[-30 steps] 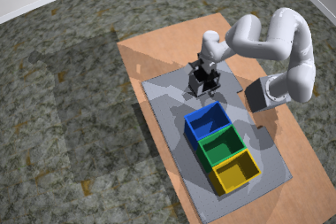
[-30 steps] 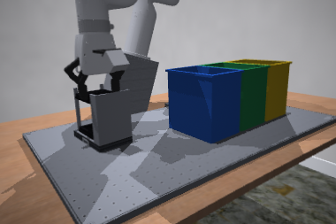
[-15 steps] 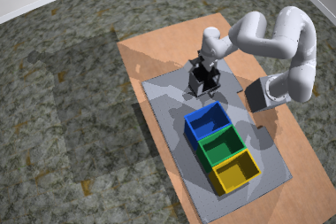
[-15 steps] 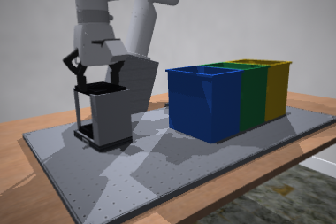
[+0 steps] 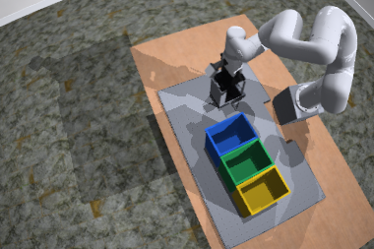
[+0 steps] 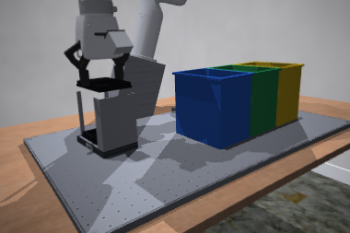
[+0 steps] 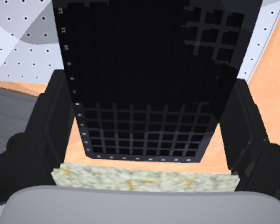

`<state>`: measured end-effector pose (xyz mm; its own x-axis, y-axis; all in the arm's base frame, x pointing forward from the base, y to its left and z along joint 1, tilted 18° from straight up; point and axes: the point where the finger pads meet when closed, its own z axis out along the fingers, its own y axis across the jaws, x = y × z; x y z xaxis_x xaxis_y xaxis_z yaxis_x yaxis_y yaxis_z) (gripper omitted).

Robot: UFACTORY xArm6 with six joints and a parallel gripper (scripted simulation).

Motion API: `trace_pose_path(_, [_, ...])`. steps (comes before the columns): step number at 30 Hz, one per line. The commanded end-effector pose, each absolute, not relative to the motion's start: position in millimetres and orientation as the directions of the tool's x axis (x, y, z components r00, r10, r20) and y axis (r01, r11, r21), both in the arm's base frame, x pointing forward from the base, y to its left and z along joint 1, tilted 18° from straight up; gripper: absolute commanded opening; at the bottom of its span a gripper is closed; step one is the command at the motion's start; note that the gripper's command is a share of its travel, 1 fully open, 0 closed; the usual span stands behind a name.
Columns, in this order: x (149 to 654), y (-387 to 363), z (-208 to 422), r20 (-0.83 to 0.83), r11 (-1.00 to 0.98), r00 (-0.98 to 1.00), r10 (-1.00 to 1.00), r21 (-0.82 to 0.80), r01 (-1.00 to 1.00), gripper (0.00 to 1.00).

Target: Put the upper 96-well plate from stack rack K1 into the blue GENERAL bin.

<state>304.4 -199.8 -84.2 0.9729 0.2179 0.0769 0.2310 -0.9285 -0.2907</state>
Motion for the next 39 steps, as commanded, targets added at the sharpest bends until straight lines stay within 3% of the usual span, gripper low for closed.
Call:
trace_pose_path(1, [305.5,-203.4,-75.4,0.079,-0.929,0.973,0.218,-0.288,0.231,0.00])
trace_pose_path(39, [305.0,-220.5,-21.2,0.079,-0.929,0.973,0.218,-0.288,0.231,0.00])
